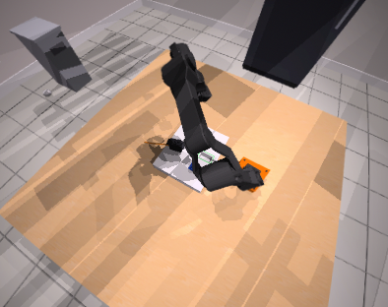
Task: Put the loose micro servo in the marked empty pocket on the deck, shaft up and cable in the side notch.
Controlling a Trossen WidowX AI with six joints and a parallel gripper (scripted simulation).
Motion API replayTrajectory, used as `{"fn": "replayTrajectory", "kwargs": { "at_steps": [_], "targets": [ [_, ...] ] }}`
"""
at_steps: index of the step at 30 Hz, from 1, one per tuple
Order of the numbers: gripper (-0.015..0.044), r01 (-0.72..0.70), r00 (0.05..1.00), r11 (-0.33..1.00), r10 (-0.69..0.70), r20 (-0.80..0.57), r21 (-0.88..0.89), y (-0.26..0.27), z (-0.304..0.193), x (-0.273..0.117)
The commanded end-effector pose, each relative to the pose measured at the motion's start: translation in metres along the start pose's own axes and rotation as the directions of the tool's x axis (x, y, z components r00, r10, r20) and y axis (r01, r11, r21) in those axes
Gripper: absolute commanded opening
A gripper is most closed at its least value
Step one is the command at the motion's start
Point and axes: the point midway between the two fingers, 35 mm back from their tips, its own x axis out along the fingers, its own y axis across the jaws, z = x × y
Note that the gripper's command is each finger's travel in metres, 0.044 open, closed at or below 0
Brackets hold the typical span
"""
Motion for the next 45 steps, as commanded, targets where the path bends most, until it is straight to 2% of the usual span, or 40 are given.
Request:
{"fn": "replayTrajectory", "kwargs": {
  "at_steps": [1,9,19,26,33,45],
  "targets": [
    [0.0440,0.052,0.999,0.989,-0.054,0.009,0.136,-0.009,-0.014,0.012],
    [0.0440,0.131,0.987,0.917,-0.156,0.037,0.377,-0.028,-0.037,0.034],
    [0.0440,0.160,0.960,0.756,-0.269,0.078,0.634,-0.054,-0.062,0.058],
    [0.0440,0.160,0.959,0.753,-0.270,0.079,0.638,-0.055,-0.062,0.060],
    [0.0440,0.160,0.959,0.753,-0.271,0.078,0.638,-0.062,-0.060,0.082],
    [0.0440,0.161,0.960,0.753,-0.271,0.078,0.638,-0.066,-0.060,0.094]
  ]
}}
